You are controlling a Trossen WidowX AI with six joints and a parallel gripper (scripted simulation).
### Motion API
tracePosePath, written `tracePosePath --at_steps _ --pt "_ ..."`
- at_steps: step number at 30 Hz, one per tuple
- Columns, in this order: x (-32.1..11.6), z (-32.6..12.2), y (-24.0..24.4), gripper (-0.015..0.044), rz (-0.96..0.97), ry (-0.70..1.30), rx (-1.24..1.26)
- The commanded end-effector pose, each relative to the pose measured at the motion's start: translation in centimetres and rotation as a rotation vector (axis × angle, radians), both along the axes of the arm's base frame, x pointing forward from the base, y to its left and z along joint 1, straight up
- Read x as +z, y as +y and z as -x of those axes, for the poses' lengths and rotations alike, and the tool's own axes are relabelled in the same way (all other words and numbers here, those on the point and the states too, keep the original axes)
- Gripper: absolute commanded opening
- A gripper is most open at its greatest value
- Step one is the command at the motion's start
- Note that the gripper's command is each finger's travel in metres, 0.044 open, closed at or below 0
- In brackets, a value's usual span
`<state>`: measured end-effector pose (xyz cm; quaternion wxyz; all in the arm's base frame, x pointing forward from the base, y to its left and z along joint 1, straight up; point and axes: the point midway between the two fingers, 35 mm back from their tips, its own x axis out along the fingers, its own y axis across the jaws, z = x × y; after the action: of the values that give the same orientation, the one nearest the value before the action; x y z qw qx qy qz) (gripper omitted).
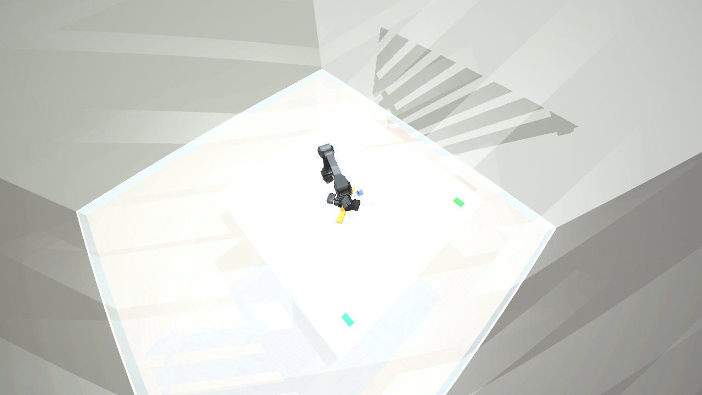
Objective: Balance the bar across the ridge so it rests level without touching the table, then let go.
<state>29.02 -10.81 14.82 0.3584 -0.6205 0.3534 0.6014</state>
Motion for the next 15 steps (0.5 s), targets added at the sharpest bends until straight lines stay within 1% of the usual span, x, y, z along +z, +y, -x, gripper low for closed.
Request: tracePosePath --at_steps 1,15 --pt "-0.1 0.1 1.4 0.0000 0.002 0.005 0.075" --pt "-0.2 0.4 7.0 0.0000 0.004 0.007 0.352"
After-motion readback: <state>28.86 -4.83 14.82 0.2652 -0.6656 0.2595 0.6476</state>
